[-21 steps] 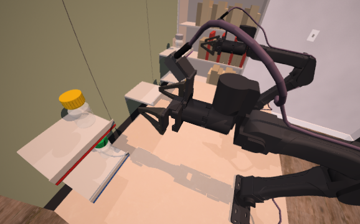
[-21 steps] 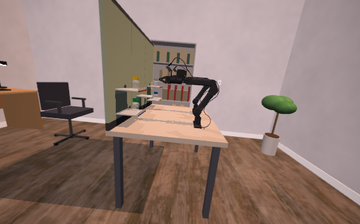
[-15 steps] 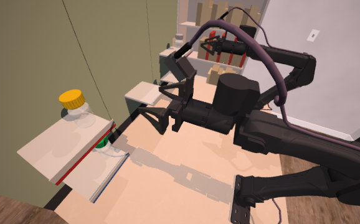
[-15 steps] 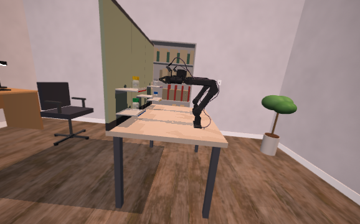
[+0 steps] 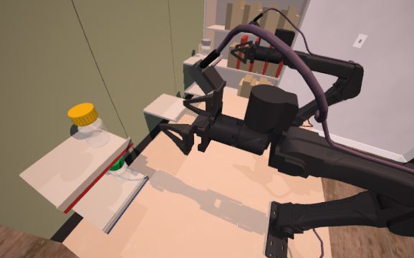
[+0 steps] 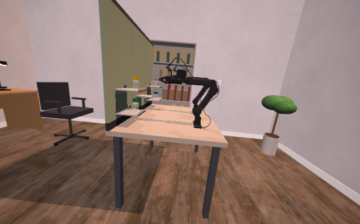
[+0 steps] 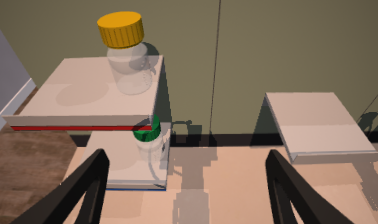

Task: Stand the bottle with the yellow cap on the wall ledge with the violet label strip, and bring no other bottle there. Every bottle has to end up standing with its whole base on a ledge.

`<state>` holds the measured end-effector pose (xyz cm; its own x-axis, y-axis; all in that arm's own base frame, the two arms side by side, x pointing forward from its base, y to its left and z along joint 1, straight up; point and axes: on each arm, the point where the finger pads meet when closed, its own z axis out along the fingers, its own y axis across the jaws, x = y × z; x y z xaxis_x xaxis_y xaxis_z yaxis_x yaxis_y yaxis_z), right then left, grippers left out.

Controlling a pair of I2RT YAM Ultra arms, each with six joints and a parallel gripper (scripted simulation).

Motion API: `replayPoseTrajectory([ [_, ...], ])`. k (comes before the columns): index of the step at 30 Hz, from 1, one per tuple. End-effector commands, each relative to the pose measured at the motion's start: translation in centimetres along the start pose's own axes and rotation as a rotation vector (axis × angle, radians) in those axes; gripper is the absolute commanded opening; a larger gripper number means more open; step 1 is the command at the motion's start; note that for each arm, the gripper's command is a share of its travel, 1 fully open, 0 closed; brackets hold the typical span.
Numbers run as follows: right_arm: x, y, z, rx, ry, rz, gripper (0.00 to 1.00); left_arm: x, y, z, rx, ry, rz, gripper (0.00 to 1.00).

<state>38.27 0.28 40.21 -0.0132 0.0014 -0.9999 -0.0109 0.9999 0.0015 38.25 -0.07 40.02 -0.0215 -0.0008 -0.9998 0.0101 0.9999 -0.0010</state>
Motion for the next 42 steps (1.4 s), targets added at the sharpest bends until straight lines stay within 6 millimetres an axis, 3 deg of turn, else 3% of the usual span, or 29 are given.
replayPoseTrajectory([
  [1, -1.4, 0.0, 0.0, -0.037, -0.043, 0.014, 1.0, -0.7, -0.1, 0.1, 0.039, -0.003, -0.012, 1.0],
  [4, -2.3, -1.6, 0.1, -0.057, -0.074, 0.028, 1.0, -2.3, 1.6, 0.0, 0.036, -0.022, -0.02, 1.0],
  [11, -4.0, -9.5, 0.3, 0.029, -0.129, 0.054, 1.0, -6.0, 6.1, -0.3, -0.023, -0.085, -0.023, 1.0],
  [13, -4.0, -9.5, 0.3, 0.029, -0.129, 0.054, 1.0, -6.0, 6.1, -0.3, -0.023, -0.085, -0.023, 1.0],
  [22, -5.0, -16.6, 0.5, 0.123, -0.159, 0.076, 1.0, -7.3, 8.1, -0.4, -0.071, -0.104, -0.016, 1.0],
  [27, -4.7, -18.1, 0.5, 0.157, -0.146, 0.077, 1.0, -7.5, 8.1, -0.5, -0.071, -0.109, -0.014, 1.0],
  [37, -5.0, -17.9, 0.3, 0.156, -0.154, 0.072, 1.0, -7.1, 7.8, -0.5, -0.065, -0.102, -0.013, 1.0],
  [38, -4.5, -17.7, 0.5, 0.151, -0.145, 0.079, 1.0, -7.4, 7.9, -0.4, -0.07, -0.119, -0.007, 0.94],
  [40, -5.3, -17.5, 0.1, 0.152, -0.159, 0.07, 1.0, -7.7, 8.4, 0.0, -0.094, -0.135, 0.007, 0.94],
  [42, -4.3, -17.6, 0.7, 0.16, -0.123, 0.093, 1.0, -8.3, 8.4, 0.8, -0.102, -0.164, 0.019, 0.94],
])
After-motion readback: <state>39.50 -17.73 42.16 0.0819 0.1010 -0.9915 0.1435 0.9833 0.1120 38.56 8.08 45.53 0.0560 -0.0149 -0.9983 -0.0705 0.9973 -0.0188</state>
